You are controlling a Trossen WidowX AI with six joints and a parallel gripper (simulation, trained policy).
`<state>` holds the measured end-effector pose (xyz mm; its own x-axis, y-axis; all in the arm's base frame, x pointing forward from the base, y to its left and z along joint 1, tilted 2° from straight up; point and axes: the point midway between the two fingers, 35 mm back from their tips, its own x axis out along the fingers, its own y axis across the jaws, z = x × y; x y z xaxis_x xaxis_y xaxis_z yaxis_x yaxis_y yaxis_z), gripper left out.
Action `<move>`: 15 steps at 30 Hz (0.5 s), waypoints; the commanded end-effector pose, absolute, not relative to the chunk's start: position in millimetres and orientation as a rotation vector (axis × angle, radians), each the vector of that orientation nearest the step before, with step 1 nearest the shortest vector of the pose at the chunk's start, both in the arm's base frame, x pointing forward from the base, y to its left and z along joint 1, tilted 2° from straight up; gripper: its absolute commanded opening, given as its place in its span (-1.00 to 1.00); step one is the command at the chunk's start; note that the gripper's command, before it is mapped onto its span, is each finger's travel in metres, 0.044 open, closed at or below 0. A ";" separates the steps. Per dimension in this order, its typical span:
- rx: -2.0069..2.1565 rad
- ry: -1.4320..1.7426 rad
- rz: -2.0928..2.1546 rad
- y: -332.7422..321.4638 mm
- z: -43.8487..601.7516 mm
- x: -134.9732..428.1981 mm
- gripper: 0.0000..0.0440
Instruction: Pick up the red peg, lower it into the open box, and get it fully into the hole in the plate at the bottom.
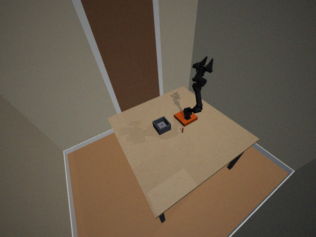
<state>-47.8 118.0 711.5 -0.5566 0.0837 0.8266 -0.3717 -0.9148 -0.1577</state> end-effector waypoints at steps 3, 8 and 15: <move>1.376 -0.511 2.708 60.5 703.9 -71.9 1.00; 1.430 -0.554 2.868 11.9 693.4 -83.6 1.00; 1.495 -0.635 3.091 -55.8 671.5 -87.3 1.00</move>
